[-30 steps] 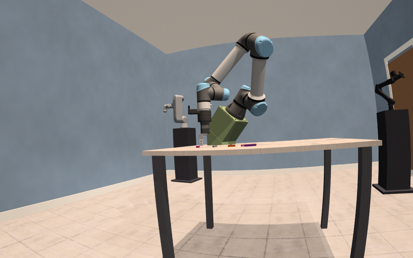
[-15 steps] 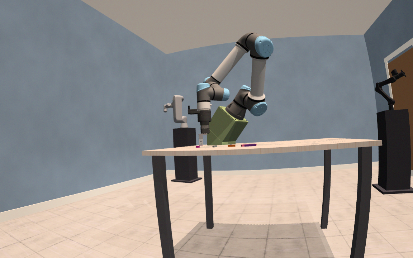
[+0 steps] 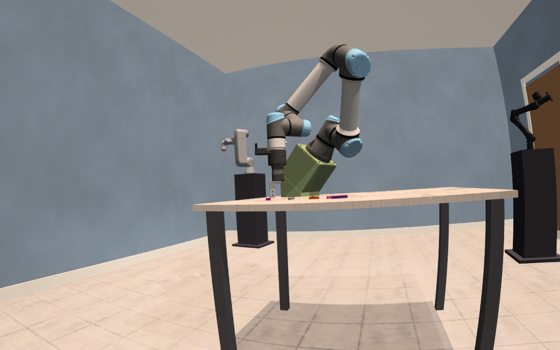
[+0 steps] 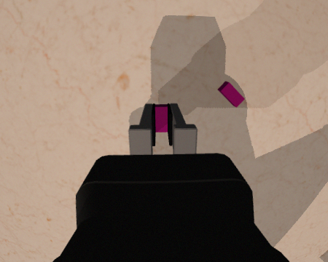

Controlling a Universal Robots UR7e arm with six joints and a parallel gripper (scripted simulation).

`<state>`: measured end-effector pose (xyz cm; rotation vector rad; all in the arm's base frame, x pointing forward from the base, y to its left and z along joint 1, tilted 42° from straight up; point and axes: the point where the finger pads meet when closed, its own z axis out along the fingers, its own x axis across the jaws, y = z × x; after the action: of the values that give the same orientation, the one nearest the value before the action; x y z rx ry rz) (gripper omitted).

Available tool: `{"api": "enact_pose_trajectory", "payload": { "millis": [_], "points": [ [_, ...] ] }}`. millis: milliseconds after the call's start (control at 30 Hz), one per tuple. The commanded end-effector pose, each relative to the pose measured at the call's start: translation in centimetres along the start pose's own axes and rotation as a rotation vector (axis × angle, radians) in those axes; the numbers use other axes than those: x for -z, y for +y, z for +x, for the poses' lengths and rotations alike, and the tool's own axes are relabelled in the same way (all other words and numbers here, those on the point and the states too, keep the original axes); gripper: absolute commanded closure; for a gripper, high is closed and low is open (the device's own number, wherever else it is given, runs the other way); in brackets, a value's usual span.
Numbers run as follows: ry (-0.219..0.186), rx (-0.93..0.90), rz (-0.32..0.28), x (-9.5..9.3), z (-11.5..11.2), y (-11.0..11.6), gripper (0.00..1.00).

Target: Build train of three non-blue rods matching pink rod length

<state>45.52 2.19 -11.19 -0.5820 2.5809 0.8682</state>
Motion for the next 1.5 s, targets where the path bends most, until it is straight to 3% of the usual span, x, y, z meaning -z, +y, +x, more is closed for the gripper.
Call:
{"api": "enact_pose_trajectory", "payload": {
  "millis": [0, 1467],
  "points": [
    [-0.001, 0.000, 0.001, 0.0, 0.0, 0.0, 0.76],
    [-0.001, 0.000, 0.001, -1.1, 0.0, 0.0, 0.76]
  ]
}}
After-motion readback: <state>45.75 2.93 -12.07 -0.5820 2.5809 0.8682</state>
